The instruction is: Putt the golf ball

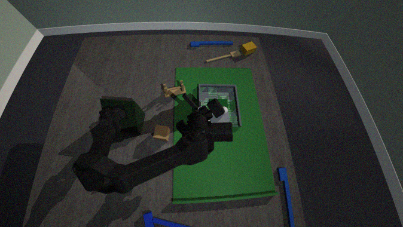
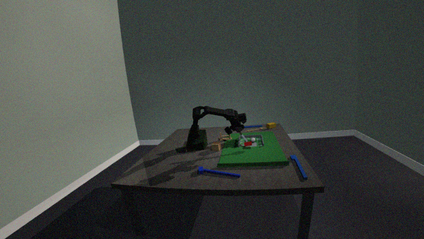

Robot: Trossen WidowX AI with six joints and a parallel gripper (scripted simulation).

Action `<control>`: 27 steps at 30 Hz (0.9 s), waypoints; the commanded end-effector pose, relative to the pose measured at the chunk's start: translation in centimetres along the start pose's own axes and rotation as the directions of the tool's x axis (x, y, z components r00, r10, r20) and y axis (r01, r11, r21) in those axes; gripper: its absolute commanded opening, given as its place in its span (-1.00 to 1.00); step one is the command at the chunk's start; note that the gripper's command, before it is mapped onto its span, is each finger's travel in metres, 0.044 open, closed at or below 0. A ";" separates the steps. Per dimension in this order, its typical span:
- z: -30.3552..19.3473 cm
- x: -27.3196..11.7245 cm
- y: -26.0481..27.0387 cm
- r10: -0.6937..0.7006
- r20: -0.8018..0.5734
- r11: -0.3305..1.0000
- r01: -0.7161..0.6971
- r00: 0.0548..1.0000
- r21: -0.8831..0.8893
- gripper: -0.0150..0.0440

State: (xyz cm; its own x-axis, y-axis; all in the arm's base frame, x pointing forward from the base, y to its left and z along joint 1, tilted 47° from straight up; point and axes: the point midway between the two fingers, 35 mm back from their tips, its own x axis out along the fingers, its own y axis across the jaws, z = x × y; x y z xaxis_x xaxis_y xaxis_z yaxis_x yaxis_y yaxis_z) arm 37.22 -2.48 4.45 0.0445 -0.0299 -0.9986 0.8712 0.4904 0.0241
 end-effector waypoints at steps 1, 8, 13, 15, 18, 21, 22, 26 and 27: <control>-1.8 -0.7 1.7 0.009 0.005 1.000 -0.009 1.000 -0.012 -0.49; -3.1 -0.9 2.3 0.004 -0.003 1.000 -0.004 1.000 -0.015 -0.49; -3.1 -0.9 2.3 0.004 -0.003 1.000 -0.004 1.000 -0.015 -0.49; -3.1 -0.9 2.3 0.004 -0.003 1.000 -0.004 1.000 -0.015 -0.49; -3.1 -0.9 2.3 0.004 -0.003 1.000 -0.004 1.000 -0.015 -0.49; -3.1 -0.9 2.3 0.004 -0.003 1.000 -0.004 1.000 -0.015 -0.49; -3.1 -0.9 2.3 0.004 -0.003 1.000 -0.004 1.000 -0.015 -0.49; -3.1 -0.9 2.3 0.004 -0.003 1.000 -0.004 1.000 -0.015 -0.49; -3.1 -0.9 2.3 0.004 -0.003 1.000 -0.004 1.000 -0.015 -0.49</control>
State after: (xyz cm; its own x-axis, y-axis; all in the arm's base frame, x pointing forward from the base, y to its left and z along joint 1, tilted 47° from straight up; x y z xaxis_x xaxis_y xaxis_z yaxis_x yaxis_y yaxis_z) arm 37.68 1.31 5.26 0.0453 -0.0256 -0.9986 0.8673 0.4971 0.0266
